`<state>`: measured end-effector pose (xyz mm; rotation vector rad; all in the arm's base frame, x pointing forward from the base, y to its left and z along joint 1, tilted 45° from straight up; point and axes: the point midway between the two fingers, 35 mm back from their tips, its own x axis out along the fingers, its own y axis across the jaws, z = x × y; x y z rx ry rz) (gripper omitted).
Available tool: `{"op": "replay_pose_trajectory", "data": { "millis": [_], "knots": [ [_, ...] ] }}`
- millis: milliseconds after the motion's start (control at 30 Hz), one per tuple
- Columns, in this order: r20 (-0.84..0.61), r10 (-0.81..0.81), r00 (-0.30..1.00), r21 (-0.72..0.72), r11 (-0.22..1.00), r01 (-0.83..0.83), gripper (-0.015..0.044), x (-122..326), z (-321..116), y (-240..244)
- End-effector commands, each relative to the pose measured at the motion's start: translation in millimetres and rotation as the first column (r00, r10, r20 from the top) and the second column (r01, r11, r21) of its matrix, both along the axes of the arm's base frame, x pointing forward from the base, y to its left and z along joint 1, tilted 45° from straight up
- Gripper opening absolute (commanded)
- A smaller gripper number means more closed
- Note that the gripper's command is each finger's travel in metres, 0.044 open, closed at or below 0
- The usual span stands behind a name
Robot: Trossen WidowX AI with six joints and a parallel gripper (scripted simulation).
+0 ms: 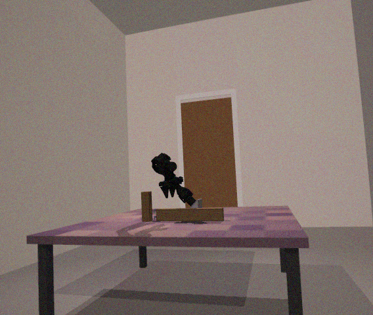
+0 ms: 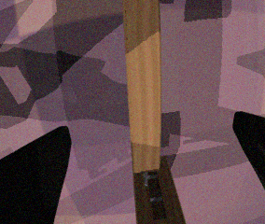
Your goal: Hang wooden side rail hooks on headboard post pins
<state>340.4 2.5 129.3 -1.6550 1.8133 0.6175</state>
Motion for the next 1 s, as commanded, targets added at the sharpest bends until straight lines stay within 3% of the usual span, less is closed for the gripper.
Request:
{"op": "replay_pose_trajectory", "data": {
  "millis": [0,967],
  "knots": [
    [0.015,-0.014,1.000,0.008,1.000,0.013,0.0440,2,-6,-4],
    [0.016,-0.013,1.000,0.007,1.000,0.013,0.0440,0,-54,-51]
  ]
}}
